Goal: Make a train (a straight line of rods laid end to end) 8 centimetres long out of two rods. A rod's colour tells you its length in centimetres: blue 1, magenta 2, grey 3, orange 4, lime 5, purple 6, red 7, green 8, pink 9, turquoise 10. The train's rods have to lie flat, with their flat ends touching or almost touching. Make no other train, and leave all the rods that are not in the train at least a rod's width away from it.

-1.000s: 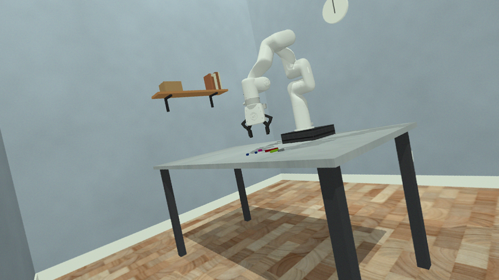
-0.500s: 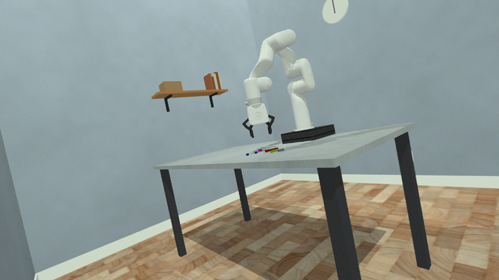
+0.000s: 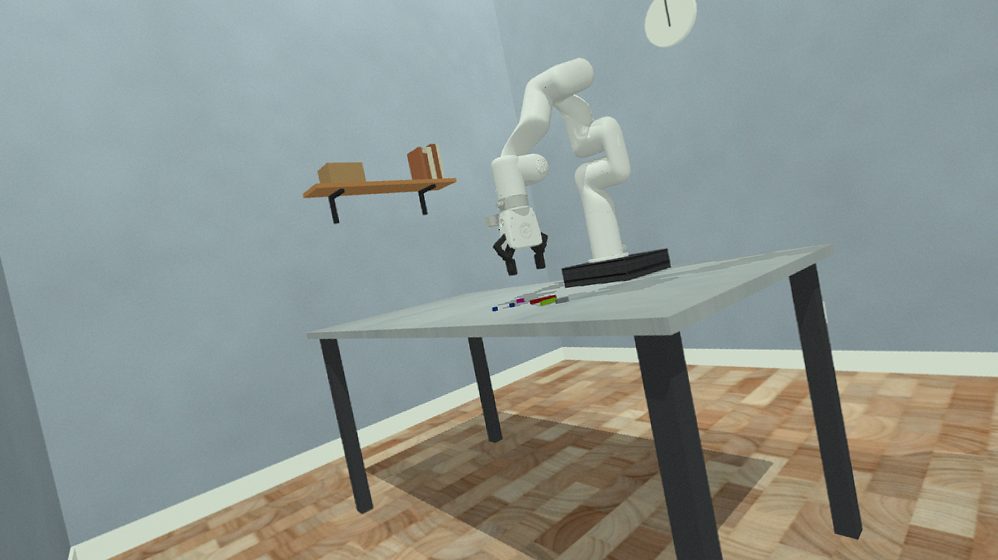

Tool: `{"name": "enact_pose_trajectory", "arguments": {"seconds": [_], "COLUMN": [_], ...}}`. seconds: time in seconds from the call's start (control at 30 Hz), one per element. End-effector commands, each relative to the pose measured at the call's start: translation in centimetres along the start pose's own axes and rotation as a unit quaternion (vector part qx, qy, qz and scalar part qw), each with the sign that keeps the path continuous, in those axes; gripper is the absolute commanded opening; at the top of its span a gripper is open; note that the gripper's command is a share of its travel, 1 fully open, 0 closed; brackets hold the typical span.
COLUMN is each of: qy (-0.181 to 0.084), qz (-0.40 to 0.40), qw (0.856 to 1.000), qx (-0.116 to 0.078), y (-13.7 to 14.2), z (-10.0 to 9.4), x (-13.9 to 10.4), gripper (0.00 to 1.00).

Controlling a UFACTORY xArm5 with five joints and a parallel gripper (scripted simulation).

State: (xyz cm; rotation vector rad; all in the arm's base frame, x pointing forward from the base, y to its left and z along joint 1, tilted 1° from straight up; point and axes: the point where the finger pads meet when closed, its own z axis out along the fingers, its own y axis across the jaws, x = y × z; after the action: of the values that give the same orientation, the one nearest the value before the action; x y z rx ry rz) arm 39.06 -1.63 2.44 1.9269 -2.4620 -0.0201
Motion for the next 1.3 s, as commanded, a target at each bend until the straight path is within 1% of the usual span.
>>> {"name": "enact_pose_trajectory", "arguments": {"seconds": [0.0, 0.17, 0.3, 0.37, 0.43, 0.53, 0.63, 0.87, 0.93, 1.1, 1.27], "qy": [0.0, 0.0, 0.0, 0.0, 0.0, 0.0, 0.001, 0.001, 0.001, 0.001, 0.001], "qz": [-0.084, -0.166, -0.231, -0.231, -0.283, -0.329, -0.376, -0.479, -0.479, -0.53, -0.56], "qw": [0.996, 0.986, 0.973, 0.973, 0.959, 0.944, 0.927, 0.878, 0.878, 0.848, 0.828], "qx": [0.002, 0.002, 0.002, 0.002, 0.002, 0.002, 0.002, 0.002, 0.002, 0.002, 0.002], "y": [0.2, 0.5, 0.7, 0.7, 0.9, 1.1, 1.3, 1.8, 1.8, 2.0, 2.1], "z": [0.0, 0.0, 0.1, 0.1, 0.1, 0.2, 0.2, 0.3, 0.3, 0.4, 0.4], "x": [-0.2, -0.4, -0.5, -0.5, -0.6, -0.7, -0.9, -1.1, -1.1, -1.2, -1.3], "gripper": [1.0, 1.0, 1.0, 1.0, 1.0, 1.0, 1.0, 1.0, 1.0, 1.0, 1.0]}}
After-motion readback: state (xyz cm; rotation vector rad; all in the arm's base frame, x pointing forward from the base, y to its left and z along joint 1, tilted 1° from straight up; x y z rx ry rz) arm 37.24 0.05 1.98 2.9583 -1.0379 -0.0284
